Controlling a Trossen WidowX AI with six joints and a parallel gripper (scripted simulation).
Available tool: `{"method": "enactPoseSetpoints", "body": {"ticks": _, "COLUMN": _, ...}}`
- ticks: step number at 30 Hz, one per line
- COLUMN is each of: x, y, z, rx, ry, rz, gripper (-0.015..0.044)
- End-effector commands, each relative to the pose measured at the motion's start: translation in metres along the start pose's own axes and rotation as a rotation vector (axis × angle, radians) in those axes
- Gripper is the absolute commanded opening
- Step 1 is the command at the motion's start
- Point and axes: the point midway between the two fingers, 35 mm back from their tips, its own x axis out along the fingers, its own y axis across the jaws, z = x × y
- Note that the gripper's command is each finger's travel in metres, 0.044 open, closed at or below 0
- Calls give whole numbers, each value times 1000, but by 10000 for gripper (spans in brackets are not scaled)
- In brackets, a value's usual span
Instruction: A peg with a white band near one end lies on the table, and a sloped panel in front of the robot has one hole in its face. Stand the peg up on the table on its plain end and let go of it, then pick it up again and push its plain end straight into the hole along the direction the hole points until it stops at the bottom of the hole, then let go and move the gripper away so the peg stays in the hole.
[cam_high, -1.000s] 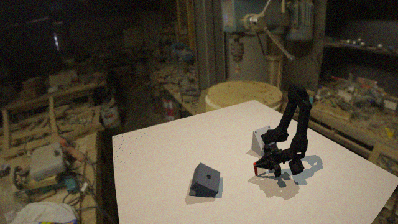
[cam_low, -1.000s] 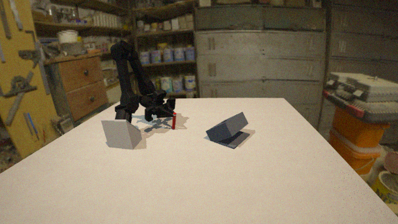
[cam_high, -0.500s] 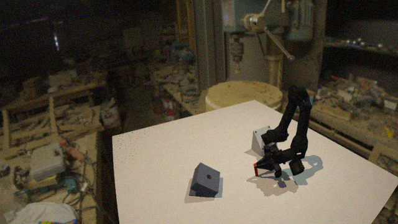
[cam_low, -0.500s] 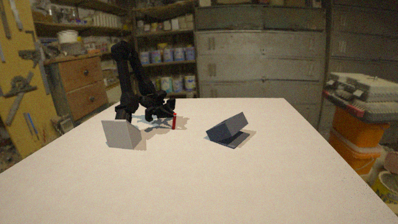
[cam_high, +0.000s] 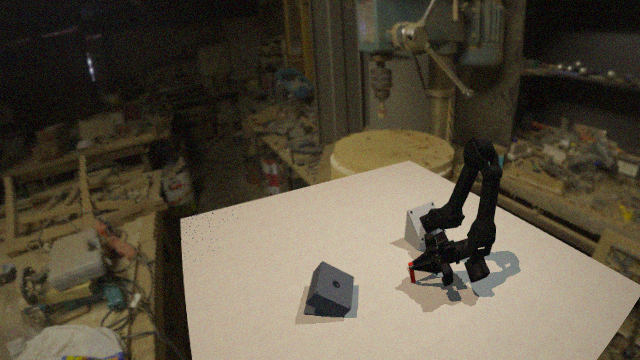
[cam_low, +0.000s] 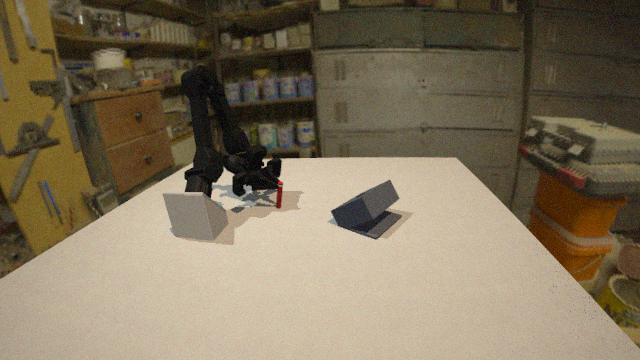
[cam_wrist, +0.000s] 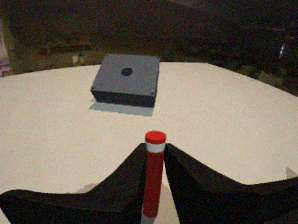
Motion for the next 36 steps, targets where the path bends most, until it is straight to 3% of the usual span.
{"method": "enactPoseSetpoints", "body": {"ticks": 1, "x": -1, "y": 0, "z": -2, "rx": 0, "ry": 1, "rz": 0, "gripper": 50}}
{"method": "enactPoseSetpoints", "body": {"ticks": 36, "x": -5, "y": -1, "z": -6, "rx": -6, "ry": -64, "rz": 18, "gripper": 50}}
